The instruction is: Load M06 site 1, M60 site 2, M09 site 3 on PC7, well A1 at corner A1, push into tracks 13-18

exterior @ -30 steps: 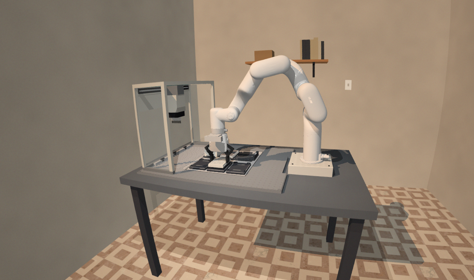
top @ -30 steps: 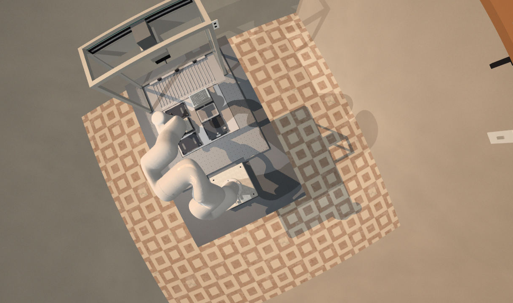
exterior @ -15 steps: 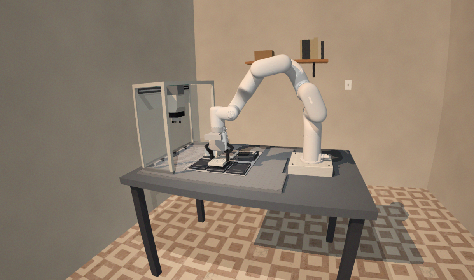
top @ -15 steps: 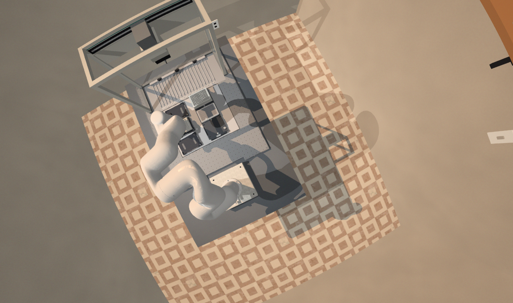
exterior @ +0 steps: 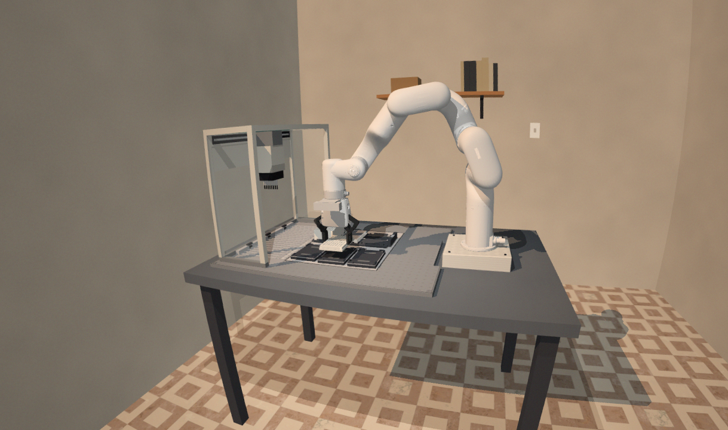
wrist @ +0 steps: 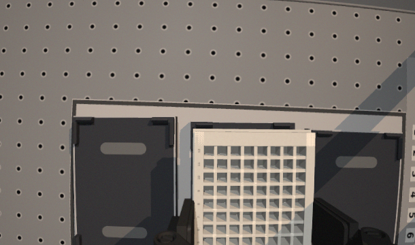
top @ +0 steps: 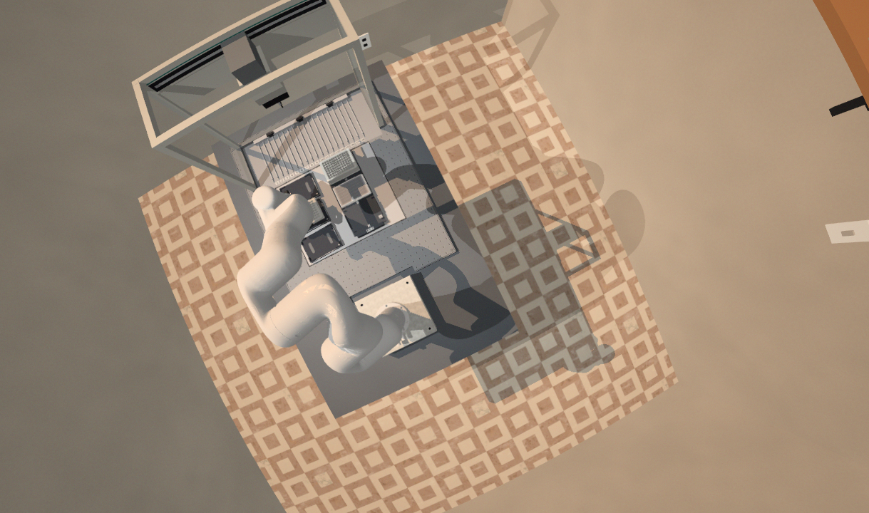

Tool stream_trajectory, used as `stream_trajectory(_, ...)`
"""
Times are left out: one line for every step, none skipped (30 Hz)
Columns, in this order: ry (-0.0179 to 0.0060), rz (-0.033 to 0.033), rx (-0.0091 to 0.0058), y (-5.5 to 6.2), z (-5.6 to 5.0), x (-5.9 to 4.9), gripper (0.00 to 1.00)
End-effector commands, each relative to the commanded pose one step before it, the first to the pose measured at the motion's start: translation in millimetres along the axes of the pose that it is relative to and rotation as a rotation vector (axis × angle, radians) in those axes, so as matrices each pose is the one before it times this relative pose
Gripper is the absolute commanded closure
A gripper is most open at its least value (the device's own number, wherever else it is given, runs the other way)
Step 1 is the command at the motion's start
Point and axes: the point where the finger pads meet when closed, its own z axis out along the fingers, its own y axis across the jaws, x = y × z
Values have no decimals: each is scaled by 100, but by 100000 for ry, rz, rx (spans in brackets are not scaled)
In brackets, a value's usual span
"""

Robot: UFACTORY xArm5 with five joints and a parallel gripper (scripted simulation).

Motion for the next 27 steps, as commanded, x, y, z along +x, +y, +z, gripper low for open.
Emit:
stream_trajectory(-250,0,-553,164,-830,42,100)
stream_trajectory(0,0,0,0,-167,0,100)
stream_trajectory(0,0,0,0,-167,0,100)
stream_trajectory(0,0,0,0,-167,0,100)
stream_trajectory(0,0,0,0,-167,0,100)
stream_trajectory(0,0,0,0,-167,0,100)
stream_trajectory(0,0,0,0,-167,0,100)
stream_trajectory(0,0,0,0,-167,0,100)
stream_trajectory(0,0,0,0,-167,0,100)
stream_trajectory(0,0,0,0,-167,0,100)
stream_trajectory(0,0,0,0,-167,0,100)
stream_trajectory(0,0,0,0,0,0,100)
stream_trajectory(0,0,0,0,0,0,100)
stream_trajectory(0,0,0,0,-167,0,100)
stream_trajectory(0,0,0,0,-167,0,100)
stream_trajectory(0,0,0,0,-167,0,100)
stream_trajectory(0,0,0,0,-167,0,100)
stream_trajectory(0,0,0,0,-167,0,100)
stream_trajectory(0,0,0,0,-167,0,100)
stream_trajectory(0,0,0,0,-167,0,100)
stream_trajectory(0,0,0,0,-167,0,100)
stream_trajectory(0,0,0,0,-167,0,100)
stream_trajectory(0,0,0,0,-167,0,100)
stream_trajectory(0,0,0,0,-167,0,100)
stream_trajectory(0,0,0,0,-167,0,100)
stream_trajectory(0,0,0,0,-167,0,100)
stream_trajectory(0,0,0,0,-167,0,100)
